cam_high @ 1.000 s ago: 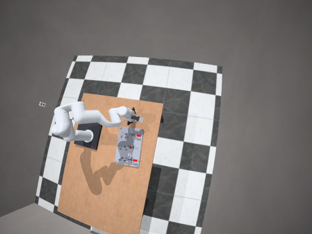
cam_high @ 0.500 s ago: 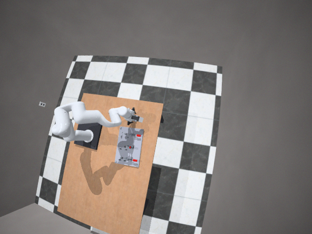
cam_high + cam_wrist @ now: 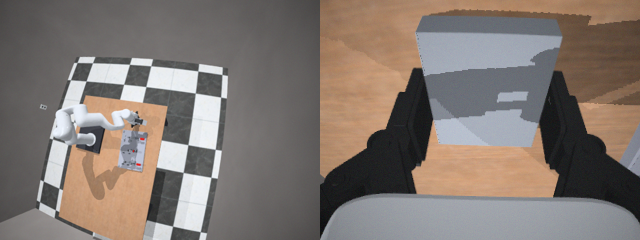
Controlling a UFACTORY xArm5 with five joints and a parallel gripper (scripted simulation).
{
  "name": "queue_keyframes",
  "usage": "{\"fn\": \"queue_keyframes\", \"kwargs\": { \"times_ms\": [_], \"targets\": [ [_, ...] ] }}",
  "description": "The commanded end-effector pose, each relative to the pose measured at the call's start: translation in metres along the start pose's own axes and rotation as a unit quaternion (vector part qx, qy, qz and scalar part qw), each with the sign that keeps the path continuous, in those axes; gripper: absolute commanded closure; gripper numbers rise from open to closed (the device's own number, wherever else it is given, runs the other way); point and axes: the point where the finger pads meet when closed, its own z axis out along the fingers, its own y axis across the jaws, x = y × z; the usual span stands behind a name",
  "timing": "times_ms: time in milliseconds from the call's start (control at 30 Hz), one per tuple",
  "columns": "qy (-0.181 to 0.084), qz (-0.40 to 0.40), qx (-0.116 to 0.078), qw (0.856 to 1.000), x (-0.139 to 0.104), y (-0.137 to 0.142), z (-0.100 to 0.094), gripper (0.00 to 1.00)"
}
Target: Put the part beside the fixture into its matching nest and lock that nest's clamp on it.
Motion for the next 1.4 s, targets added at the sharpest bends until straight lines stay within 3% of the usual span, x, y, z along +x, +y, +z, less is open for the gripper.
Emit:
{"fn": "queue_keyframes", "kwargs": {
  "times_ms": [0, 1000, 1367],
  "targets": [
    [0.002, 0.0, 0.001, 1.0, 0.001, -0.001, -0.001, 1.0],
    [0.002, 0.0, 0.001, 1.0, 0.001, -0.001, -0.002, 1.0],
    [0.001, 0.0, 0.001, 1.0, 0.001, -0.001, -0.021, 1.0]
  ]
}}
